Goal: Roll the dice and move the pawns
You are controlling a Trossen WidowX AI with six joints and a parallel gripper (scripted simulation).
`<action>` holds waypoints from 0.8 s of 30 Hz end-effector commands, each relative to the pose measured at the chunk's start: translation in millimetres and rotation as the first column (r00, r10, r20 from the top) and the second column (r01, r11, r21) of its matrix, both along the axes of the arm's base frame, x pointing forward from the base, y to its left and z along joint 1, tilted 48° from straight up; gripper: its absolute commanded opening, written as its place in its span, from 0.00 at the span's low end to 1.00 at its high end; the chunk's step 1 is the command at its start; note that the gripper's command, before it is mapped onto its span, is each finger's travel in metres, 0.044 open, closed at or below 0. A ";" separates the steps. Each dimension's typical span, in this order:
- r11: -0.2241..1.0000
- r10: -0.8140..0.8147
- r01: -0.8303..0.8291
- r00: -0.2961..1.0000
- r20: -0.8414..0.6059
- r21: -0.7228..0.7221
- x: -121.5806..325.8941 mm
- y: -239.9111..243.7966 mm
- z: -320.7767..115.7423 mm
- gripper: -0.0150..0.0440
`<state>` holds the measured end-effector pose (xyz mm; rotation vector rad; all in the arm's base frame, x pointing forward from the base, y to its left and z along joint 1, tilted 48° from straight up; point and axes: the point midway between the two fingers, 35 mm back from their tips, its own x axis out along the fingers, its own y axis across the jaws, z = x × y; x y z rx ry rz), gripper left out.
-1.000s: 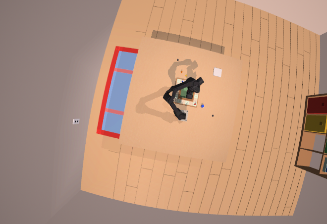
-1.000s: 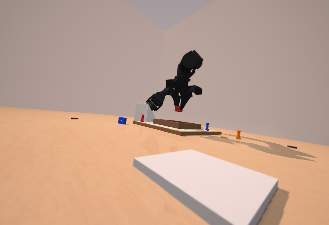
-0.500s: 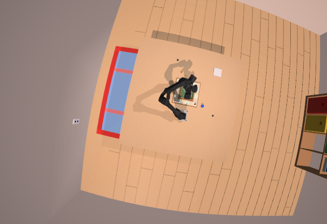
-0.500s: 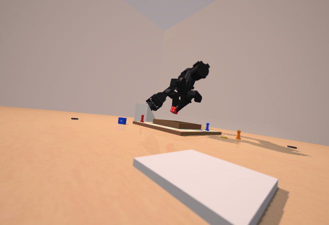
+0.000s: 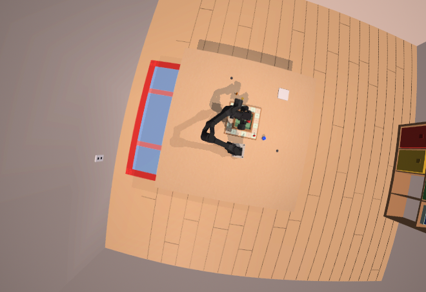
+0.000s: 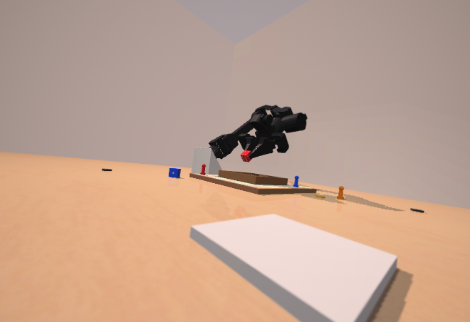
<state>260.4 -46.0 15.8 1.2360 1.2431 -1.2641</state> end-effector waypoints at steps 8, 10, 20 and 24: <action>0.999 -0.014 0.015 1.000 0.020 -0.042 13.6 -14.1 47.6 0.25; 0.999 -0.014 0.015 1.000 0.020 -0.042 12.1 -13.6 46.6 0.25; 0.999 -0.018 0.019 1.000 0.026 -0.039 12.8 -12.7 45.6 0.25; 0.999 -0.018 0.019 1.000 0.026 -0.039 12.8 -12.7 45.6 0.34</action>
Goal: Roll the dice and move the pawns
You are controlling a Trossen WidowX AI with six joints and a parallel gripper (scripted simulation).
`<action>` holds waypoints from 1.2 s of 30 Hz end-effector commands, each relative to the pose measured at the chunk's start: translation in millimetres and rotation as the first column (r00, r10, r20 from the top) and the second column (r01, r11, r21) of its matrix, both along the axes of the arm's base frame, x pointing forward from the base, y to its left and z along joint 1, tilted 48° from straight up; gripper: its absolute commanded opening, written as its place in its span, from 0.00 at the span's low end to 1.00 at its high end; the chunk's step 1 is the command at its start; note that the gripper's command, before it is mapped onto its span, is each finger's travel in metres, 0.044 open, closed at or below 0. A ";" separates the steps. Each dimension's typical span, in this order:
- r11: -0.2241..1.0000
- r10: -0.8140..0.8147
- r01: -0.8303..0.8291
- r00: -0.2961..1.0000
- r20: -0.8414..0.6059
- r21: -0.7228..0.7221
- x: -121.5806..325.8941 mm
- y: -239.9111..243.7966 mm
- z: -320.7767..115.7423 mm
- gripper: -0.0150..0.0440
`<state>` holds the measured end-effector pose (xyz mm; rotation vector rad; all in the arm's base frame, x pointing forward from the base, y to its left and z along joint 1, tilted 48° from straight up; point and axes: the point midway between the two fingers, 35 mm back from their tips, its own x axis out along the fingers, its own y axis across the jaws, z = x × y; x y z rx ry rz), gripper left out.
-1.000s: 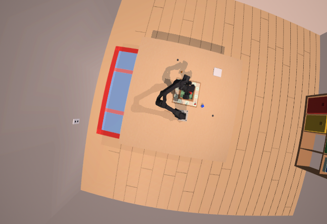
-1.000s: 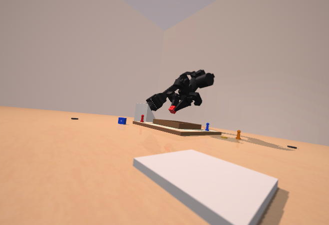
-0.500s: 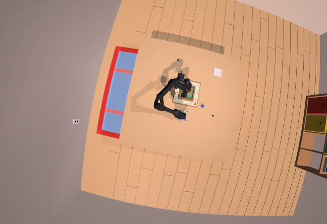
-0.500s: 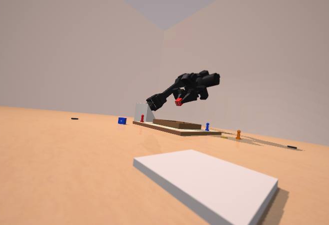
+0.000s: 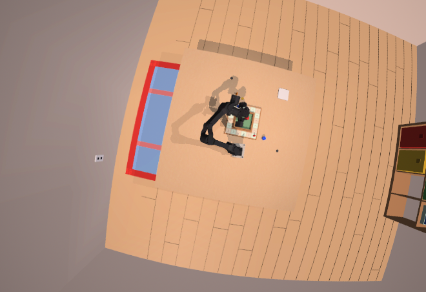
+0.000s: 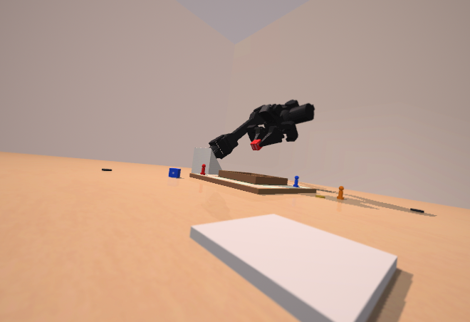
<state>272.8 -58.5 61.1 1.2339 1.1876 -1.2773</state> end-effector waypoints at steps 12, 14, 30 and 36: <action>1.000 0.004 -0.004 1.000 -0.005 -0.005 -0.9 -30.0 26.6 0.88; 1.000 0.004 -0.004 1.000 -0.005 -0.005 -0.9 -30.0 26.6 0.97; 0.722 0.001 -0.016 1.000 0.022 0.692 -9.2 -20.9 -32.4 0.91; 0.675 0.232 -0.343 0.939 0.253 0.654 -45.5 -87.2 -106.1 0.72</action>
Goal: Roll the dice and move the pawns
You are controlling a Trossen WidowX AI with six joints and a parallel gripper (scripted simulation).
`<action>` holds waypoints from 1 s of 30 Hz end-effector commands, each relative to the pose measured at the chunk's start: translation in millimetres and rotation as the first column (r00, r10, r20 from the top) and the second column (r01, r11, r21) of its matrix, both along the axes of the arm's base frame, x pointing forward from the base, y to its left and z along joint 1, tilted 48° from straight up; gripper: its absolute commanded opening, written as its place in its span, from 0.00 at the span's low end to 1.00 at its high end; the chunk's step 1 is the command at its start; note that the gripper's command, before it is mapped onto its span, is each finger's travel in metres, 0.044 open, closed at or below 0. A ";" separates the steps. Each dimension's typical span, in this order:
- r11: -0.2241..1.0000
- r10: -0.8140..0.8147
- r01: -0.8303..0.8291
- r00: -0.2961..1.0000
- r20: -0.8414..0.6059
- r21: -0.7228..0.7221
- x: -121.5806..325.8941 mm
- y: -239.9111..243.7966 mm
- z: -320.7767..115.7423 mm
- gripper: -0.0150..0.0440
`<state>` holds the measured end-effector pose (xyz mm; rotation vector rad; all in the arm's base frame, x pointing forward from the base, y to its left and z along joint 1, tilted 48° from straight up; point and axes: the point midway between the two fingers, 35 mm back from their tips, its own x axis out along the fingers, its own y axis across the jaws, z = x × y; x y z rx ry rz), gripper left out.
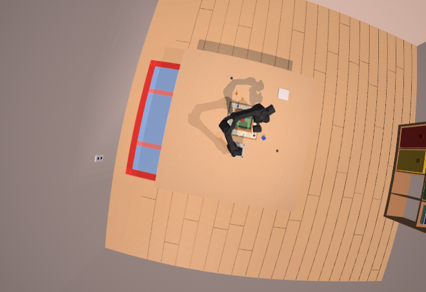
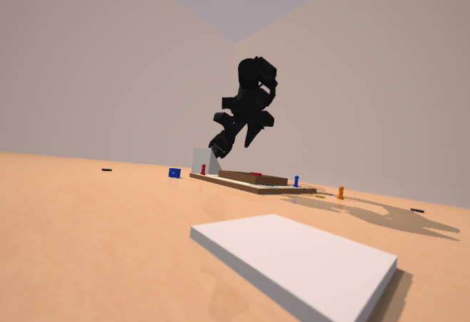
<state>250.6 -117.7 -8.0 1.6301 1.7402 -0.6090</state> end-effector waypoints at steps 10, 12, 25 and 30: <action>0.920 0.365 -0.390 0.836 0.409 -0.024 -104.3 -68.1 -128.2 0.72; 0.919 0.368 -0.394 0.833 0.413 -0.024 -105.5 -68.2 -129.2 0.72; 0.919 0.367 -0.394 0.833 0.414 -0.024 -105.8 -52.1 -138.3 0.72; 0.919 0.367 -0.394 0.833 0.414 -0.024 -106.0 -40.6 -146.4 0.72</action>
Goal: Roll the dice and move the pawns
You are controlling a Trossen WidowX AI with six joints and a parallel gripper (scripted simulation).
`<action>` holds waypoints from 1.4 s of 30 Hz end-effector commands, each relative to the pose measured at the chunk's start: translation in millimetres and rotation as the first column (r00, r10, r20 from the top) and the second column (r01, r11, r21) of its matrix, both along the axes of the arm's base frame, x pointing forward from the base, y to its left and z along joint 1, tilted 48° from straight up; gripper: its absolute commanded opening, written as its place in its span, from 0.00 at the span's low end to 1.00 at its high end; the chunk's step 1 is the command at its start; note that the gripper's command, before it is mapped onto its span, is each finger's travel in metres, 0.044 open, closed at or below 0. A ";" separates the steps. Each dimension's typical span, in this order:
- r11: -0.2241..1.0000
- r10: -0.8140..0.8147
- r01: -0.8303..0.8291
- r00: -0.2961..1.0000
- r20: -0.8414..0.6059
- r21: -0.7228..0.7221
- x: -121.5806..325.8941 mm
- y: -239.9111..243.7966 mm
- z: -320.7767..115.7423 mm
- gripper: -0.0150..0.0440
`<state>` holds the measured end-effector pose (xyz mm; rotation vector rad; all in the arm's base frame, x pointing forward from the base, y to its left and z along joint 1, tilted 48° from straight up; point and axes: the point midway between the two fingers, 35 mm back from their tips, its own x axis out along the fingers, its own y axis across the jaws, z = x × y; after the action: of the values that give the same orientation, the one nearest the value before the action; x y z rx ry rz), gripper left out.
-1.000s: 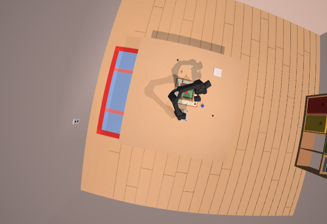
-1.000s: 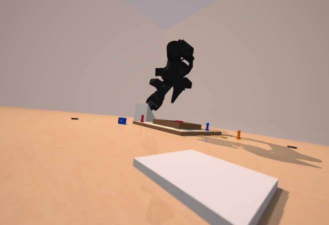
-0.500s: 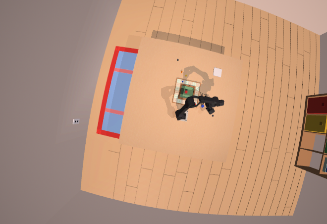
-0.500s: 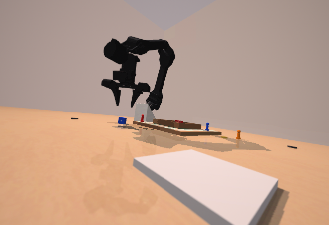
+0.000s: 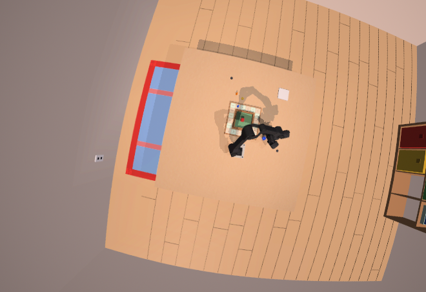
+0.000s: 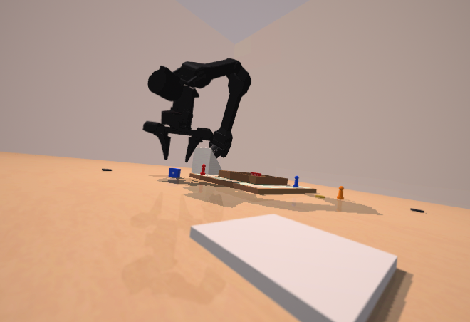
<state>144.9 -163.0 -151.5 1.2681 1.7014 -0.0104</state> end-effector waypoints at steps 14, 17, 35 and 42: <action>1.000 -0.005 0.005 1.000 -0.002 0.004 0.7 19.2 -17.1 0.72; 1.000 -0.005 0.005 1.000 -0.002 0.004 0.8 22.7 -20.4 0.72; 1.000 -0.005 0.005 1.000 -0.002 0.005 0.8 28.0 -25.1 0.39; 1.000 -0.005 0.005 1.000 -0.002 0.003 3.5 5.8 -12.4 0.25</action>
<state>145.3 -141.3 -170.3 1.2911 1.7129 -0.0033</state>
